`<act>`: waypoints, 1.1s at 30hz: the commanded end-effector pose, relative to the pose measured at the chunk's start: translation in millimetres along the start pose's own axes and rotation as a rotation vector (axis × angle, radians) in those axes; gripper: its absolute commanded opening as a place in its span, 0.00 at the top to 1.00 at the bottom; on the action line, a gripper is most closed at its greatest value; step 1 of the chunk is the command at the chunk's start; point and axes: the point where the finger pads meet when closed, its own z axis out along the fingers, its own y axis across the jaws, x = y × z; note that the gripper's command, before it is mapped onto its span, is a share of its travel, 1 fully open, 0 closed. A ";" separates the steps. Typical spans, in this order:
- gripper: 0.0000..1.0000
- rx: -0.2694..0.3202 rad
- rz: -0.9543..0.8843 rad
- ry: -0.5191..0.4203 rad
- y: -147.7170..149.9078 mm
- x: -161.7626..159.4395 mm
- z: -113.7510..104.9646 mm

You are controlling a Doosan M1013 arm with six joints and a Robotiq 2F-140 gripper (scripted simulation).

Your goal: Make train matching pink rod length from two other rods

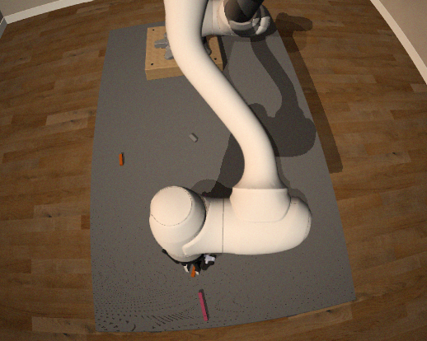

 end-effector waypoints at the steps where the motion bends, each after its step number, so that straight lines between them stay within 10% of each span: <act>1: 0.77 0.000 0.000 0.000 -0.1 0.1 3.1; 33: 0.77 0.000 0.000 0.000 -0.1 0.1 8.2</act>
